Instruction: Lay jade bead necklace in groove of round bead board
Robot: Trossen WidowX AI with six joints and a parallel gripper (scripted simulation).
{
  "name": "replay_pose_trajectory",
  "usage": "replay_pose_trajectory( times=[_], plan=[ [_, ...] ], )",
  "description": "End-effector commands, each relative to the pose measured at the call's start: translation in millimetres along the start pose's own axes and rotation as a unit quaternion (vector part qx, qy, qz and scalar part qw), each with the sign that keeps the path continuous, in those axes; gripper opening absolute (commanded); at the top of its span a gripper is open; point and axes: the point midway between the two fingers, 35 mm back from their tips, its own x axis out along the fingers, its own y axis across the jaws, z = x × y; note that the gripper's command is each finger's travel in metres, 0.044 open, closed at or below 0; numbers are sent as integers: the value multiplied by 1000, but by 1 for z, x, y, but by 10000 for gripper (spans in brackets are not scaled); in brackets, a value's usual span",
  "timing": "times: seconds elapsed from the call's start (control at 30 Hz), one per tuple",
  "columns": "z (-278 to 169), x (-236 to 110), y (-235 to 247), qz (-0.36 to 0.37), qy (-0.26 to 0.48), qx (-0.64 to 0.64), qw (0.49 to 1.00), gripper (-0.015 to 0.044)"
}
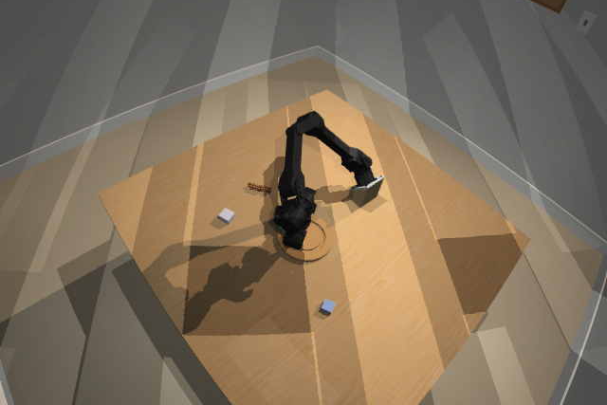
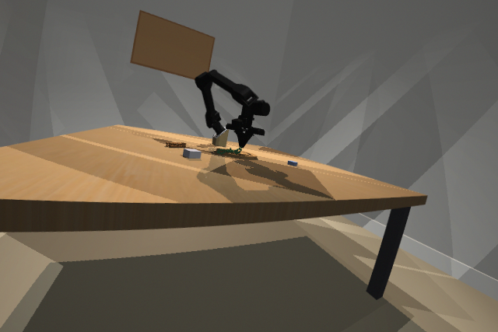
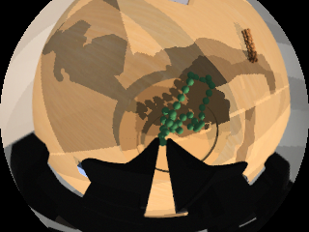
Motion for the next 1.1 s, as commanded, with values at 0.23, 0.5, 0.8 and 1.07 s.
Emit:
replay_pose_trajectory(
  times=[0.23, 0.5, 0.8, 1.07],
  plan=[
    [-4, 18, 0, -2, 3, 1, 1000, 0],
    [-4, 23, 0, -2, 2, 1, 1000, 0],
    [-4, 23, 0, -2, 2, 1, 1000, 0],
    [-4, 23, 0, -2, 2, 1, 1000, 0]
  ],
)
